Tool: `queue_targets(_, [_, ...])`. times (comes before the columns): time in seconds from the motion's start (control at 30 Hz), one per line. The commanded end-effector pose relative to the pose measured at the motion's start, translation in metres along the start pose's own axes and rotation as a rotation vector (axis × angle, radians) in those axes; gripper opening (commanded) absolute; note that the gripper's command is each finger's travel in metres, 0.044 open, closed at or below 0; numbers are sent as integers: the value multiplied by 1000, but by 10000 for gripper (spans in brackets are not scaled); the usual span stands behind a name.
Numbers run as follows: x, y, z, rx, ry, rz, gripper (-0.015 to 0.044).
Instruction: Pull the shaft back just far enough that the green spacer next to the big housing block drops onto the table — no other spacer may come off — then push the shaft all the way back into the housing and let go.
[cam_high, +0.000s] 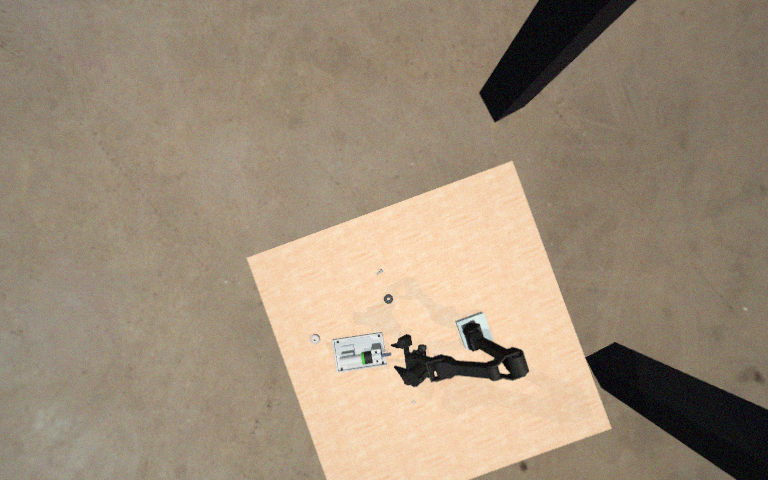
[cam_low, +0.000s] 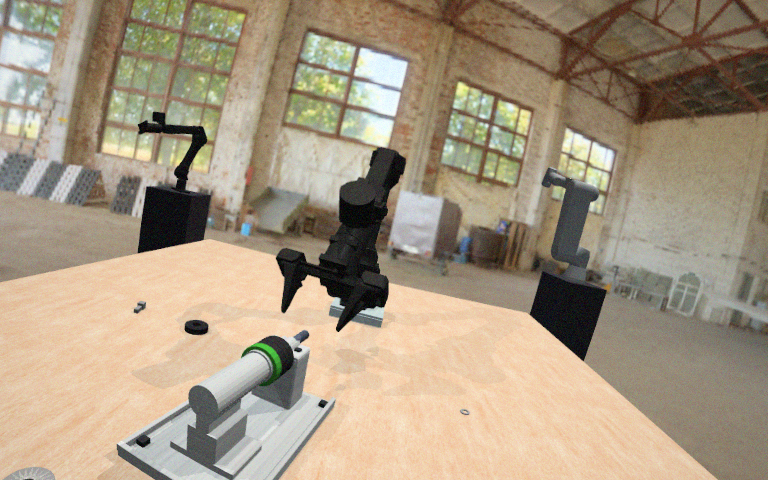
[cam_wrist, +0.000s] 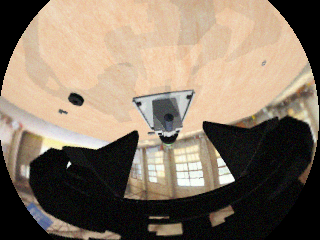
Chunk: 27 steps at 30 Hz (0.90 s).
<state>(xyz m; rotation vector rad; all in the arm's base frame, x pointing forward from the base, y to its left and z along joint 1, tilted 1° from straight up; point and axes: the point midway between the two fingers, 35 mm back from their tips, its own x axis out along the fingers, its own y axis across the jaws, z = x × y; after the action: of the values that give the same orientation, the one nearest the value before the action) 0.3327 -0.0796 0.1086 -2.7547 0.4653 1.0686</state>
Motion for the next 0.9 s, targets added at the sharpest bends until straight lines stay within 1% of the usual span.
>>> queue_targets(0.0, [2, 0, 1, -5, -5, -2, 440])
queue_targets(0.8, [2, 0, 1, -5, -5, -2, 440])
queue_targets(0.87, [2, 0, 1, 59, 0, -2, 440])
